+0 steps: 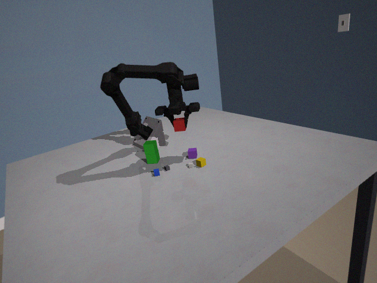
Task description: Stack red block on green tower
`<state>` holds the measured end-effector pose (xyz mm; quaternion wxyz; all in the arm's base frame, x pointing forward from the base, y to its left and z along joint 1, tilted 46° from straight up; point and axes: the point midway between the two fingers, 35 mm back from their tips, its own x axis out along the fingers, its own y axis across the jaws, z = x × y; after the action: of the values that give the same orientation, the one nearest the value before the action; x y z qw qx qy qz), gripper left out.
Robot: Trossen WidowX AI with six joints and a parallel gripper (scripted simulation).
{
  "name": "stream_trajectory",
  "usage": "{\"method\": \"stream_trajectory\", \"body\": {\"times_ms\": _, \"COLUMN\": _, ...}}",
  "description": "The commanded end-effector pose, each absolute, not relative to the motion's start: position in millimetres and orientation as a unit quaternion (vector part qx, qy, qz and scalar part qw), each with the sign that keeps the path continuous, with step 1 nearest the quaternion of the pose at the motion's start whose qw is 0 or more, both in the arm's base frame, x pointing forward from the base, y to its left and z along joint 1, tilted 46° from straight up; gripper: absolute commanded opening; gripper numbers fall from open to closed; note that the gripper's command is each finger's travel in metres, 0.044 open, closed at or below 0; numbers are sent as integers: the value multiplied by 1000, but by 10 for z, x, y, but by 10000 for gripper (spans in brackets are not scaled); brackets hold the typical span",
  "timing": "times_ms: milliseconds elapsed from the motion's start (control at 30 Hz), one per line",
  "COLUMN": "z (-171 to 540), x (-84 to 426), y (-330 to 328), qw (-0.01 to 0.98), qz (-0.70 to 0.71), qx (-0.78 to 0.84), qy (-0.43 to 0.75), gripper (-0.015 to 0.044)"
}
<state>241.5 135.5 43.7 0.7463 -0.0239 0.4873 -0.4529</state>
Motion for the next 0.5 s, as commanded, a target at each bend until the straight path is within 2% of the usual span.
{"method": "stream_trajectory", "body": {"times_ms": 0, "z": 600, "x": 2351, "y": 1205, "qw": 747, "qz": -452, "qx": -27, "qy": 488, "gripper": 0}}
{"method": "stream_trajectory", "body": {"times_ms": 467, "z": 992, "x": 2112, "y": 750, "qw": 746, "qz": -453, "qx": -29, "qy": 488, "gripper": 0}}
